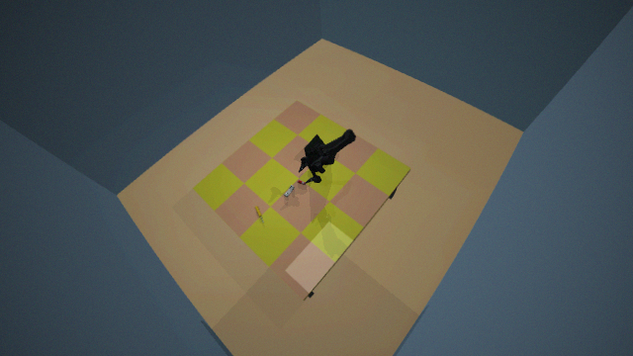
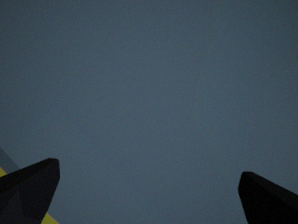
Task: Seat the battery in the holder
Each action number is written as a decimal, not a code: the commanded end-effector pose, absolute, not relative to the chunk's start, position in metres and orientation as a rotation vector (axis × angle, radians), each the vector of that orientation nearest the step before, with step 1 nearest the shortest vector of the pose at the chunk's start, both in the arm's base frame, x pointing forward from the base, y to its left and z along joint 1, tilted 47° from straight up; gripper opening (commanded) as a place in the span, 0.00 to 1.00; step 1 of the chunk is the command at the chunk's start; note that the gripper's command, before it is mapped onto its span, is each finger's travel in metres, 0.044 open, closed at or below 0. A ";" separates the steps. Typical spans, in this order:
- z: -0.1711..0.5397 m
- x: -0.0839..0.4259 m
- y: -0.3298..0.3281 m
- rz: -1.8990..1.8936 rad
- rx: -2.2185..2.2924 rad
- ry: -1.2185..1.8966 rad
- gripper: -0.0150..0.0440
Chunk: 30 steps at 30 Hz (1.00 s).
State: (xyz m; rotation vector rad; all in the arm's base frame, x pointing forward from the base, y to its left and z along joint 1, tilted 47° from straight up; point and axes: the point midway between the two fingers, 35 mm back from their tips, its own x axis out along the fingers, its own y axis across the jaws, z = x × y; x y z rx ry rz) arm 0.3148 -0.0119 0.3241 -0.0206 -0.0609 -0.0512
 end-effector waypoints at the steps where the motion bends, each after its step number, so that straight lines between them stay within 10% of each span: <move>1: 0.320 0.317 -0.011 -0.044 -0.012 -0.047 0.89; 7: 0.205 0.348 0.018 0.103 0.293 0.393 0.65; 23: -0.027 0.221 0.099 -0.341 1.448 1.806 0.65; 30: -0.030 0.213 0.102 -0.394 1.495 1.858 0.65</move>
